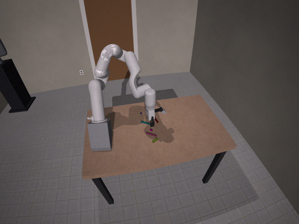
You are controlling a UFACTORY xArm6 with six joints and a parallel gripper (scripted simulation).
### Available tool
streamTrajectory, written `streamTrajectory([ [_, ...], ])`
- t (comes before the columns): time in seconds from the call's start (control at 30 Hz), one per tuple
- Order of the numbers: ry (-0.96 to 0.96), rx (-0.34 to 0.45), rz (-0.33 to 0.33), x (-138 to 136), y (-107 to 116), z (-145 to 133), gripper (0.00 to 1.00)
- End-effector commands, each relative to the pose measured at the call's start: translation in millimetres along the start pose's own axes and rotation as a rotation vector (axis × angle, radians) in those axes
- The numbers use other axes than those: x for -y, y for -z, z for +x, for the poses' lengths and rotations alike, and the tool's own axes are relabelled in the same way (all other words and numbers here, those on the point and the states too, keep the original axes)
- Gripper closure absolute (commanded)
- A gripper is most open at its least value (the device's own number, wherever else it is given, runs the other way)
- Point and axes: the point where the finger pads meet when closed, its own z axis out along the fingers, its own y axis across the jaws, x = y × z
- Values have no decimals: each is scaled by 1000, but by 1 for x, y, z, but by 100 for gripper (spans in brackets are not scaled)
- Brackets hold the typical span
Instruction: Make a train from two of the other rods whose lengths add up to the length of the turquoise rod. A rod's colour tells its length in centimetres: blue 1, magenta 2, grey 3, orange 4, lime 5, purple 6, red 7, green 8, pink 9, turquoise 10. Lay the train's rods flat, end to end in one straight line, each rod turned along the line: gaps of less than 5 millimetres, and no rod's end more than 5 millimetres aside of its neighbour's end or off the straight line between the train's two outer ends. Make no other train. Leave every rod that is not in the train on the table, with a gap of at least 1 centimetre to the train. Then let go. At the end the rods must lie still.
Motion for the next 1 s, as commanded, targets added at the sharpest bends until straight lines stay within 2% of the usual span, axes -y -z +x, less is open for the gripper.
streamTrajectory([
  [0.0,-166,9,0,-13,-1,0,0],
  [0.4,-596,8,10,-48,-6,-9,0],
  [0.77,-661,9,12,-53,-6,-10,0],
  [0.8,-661,9,12,-53,-6,-10,76],
  [0.97,-661,9,12,-53,-6,-10,76],
])
